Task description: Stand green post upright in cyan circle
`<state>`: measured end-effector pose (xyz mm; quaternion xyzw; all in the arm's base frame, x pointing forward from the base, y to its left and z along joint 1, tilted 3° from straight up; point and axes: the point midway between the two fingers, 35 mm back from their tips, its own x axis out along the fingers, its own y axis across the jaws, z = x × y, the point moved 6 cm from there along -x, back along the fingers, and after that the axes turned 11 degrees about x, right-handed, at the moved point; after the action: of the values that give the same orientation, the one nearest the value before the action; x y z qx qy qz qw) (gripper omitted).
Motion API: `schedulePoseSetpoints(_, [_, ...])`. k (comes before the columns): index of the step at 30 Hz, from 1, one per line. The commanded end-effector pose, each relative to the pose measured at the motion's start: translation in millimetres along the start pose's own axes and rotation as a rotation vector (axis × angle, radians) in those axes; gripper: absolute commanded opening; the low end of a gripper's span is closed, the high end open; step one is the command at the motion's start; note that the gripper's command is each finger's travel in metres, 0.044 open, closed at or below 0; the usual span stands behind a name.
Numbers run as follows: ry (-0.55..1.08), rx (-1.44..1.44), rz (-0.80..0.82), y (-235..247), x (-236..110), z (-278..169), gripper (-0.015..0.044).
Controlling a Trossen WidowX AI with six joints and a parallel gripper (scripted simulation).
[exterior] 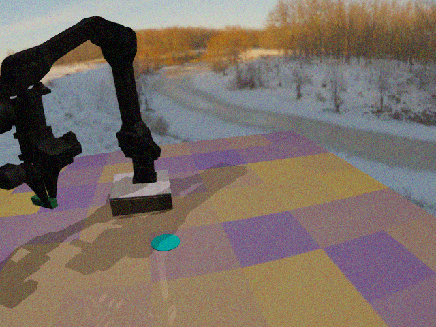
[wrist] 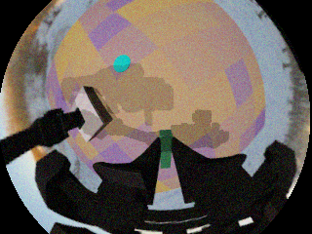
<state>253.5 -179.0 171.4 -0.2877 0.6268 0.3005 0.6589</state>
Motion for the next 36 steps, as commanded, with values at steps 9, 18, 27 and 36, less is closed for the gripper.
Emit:
schedulePoseSetpoints(9, [0.001, 0.168, -0.003, 12, -7, 27, 0.0023])
schedulePoseSetpoints(18, [0.000, 0.334, -0.003, 26, -10, 51, 0.0023])
schedulePoseSetpoints(27, [-0.002, 0.500, -0.001, 41, -12, 73, 0.0023])
schedulePoseSetpoints(36, [-0.003, 0.665, 0.000, 58, -15, 93, 0.0023])
